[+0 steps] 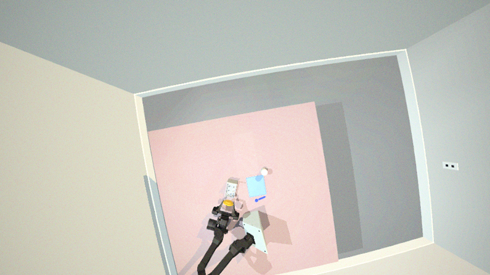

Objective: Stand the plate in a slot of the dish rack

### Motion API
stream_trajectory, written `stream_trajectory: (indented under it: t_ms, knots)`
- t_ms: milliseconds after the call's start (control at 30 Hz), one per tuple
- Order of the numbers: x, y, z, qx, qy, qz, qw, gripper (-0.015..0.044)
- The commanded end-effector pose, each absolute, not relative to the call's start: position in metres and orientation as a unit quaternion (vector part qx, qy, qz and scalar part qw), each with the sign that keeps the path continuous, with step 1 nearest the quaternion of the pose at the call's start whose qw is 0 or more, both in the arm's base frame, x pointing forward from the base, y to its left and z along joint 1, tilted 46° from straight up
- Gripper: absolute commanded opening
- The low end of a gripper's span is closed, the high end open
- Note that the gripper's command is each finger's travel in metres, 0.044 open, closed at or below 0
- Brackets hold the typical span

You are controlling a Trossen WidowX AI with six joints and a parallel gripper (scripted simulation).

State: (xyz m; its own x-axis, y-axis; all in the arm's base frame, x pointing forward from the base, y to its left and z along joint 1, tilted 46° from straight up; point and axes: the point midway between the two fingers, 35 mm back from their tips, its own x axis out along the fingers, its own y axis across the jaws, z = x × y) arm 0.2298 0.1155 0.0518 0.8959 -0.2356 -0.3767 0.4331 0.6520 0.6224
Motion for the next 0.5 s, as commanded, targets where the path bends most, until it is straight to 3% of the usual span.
stream_trajectory:
  t_ms: [0, 467]
  knots:
    - [0.2249, 0.1145, 0.0570, 0.382, 0.107, -0.176, 0.901, 0.0000]
    - [0.2286, 0.1195, 0.0509, 0.380, 0.110, -0.176, 0.902, 0.0000]
